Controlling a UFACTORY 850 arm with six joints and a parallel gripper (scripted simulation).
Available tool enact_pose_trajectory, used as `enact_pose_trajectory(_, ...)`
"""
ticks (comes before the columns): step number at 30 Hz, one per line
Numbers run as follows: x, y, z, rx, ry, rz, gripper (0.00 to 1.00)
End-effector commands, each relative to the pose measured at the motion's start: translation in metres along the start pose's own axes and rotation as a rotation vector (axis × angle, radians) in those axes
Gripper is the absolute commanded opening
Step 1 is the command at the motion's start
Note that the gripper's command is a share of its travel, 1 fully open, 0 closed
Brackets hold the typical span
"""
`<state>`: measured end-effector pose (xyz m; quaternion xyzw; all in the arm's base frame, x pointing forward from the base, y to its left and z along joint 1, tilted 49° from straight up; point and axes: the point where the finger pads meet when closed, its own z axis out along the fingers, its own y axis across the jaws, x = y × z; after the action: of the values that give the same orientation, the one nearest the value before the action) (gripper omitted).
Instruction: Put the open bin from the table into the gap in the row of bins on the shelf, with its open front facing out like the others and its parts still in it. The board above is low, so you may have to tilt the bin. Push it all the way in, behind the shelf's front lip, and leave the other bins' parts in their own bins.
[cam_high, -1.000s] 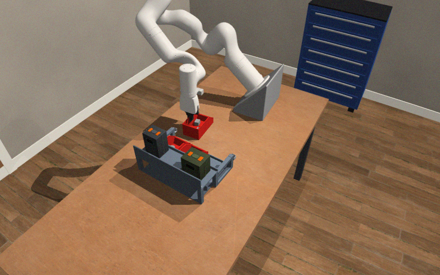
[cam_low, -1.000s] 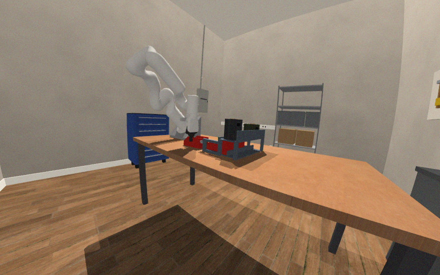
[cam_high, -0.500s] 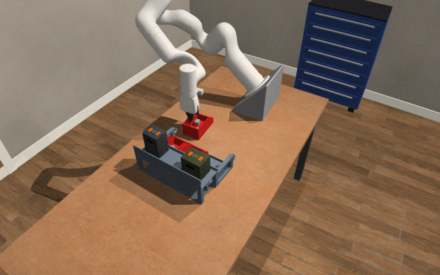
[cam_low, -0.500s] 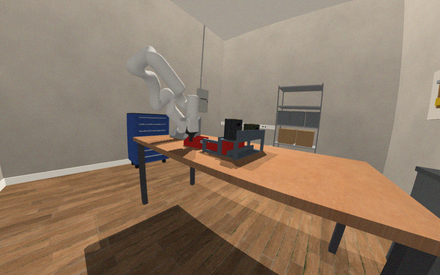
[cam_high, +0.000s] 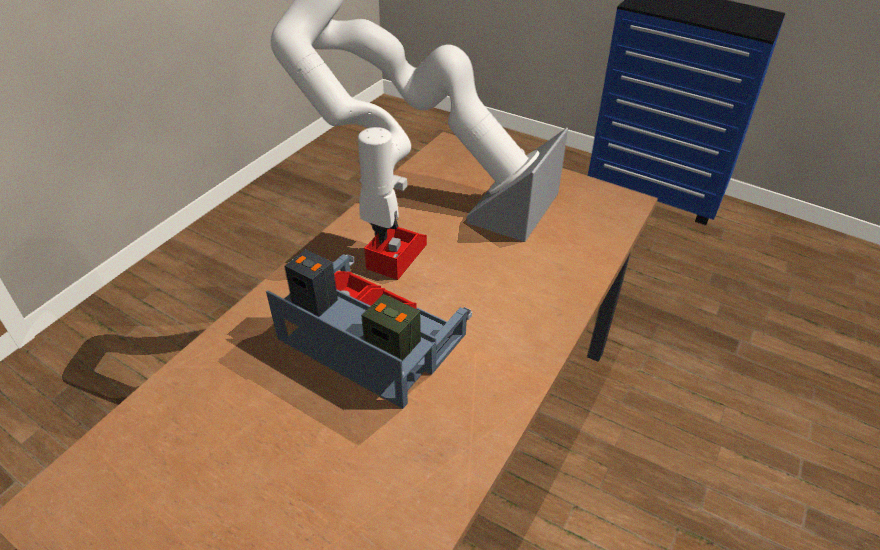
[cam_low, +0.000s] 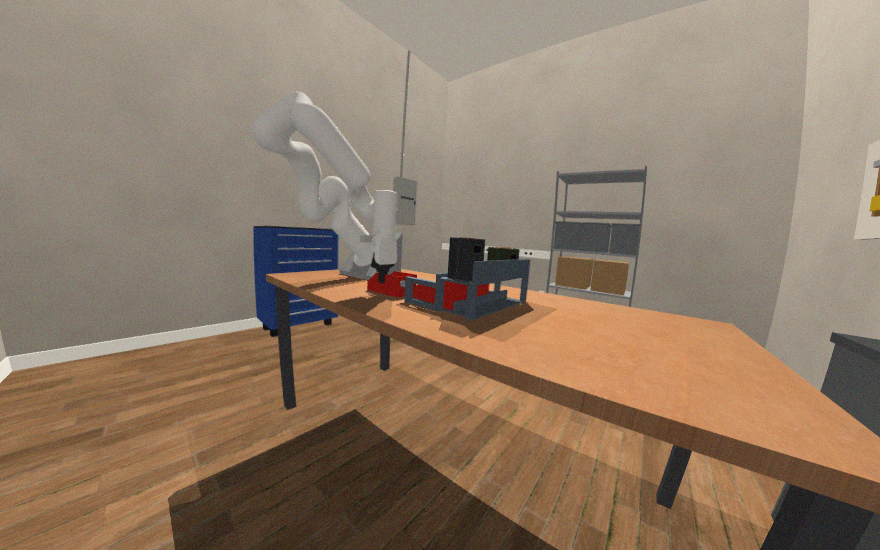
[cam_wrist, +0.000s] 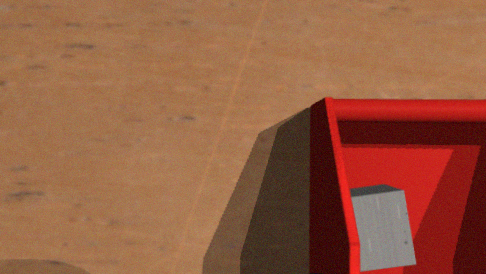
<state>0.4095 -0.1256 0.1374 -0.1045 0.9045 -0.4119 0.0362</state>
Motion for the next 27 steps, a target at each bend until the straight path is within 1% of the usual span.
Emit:
enact_pose_trajectory(1, -0.0004, -0.0001, -0.0003, 0.000, -0.001, 0.000, 0.00)
enact_pose_trajectory(23, -0.0004, -0.0001, -0.0003, 0.000, -0.001, 0.000, 0.00)
enact_pose_trajectory(27, -0.0004, -0.0001, -0.0083, 0.000, -0.001, 0.000, 0.00)
